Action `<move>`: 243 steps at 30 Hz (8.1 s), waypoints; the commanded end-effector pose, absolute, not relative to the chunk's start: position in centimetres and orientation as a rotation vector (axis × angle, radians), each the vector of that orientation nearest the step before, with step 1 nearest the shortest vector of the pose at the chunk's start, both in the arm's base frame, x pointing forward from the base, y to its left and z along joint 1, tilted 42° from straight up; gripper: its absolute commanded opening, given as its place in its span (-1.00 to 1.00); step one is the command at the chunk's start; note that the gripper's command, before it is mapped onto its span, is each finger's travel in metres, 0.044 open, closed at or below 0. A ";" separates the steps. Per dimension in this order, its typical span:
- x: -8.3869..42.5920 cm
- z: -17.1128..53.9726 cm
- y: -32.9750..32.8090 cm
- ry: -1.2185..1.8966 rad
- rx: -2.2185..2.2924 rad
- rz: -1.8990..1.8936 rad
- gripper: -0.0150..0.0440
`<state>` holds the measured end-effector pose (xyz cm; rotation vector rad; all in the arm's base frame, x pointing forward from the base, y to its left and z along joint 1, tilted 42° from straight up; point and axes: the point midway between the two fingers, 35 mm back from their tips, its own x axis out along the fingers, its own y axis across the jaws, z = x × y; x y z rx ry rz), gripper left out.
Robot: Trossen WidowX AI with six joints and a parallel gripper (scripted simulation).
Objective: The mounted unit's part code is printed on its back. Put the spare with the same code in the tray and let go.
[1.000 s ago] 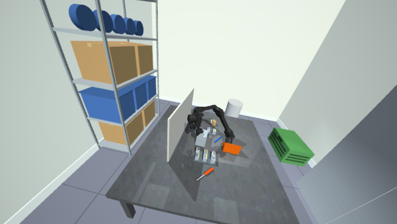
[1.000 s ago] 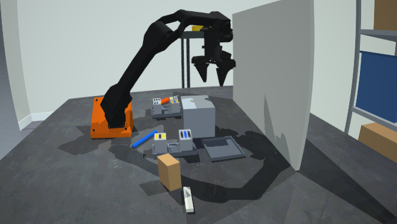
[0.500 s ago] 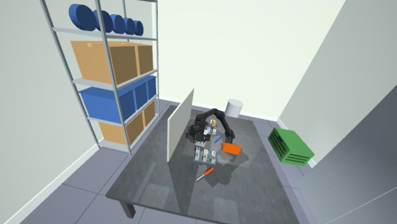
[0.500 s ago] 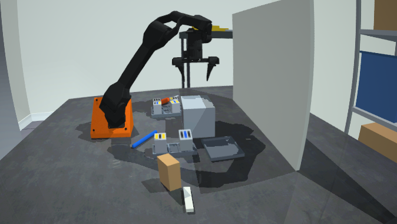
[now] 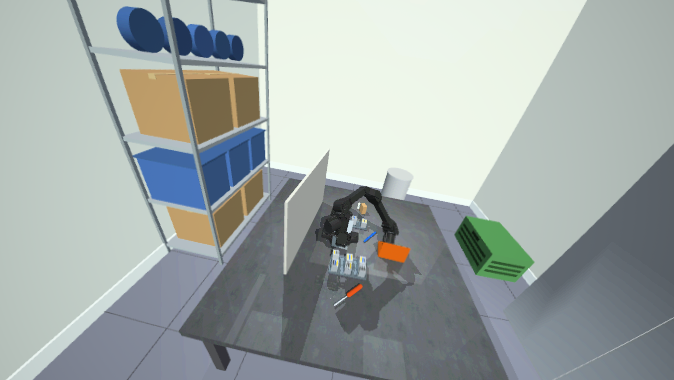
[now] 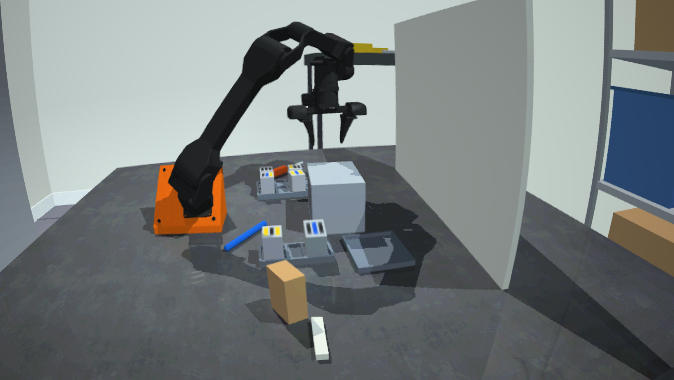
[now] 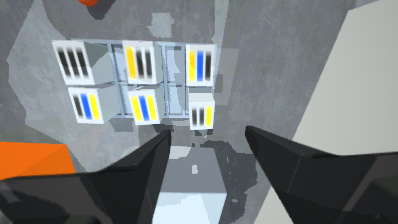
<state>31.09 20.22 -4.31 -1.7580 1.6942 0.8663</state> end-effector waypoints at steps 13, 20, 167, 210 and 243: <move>31.3 -5.9 18.1 1.704 -1.769 0.870 0.53; 31.4 -6.9 17.4 1.704 -1.769 0.870 0.53; 36.8 12.6 3.9 1.672 -1.764 0.895 -0.49; 34.1 19.1 -6.9 1.716 -1.779 0.860 -0.49; 34.4 17.3 -8.5 1.715 -1.779 0.860 -0.49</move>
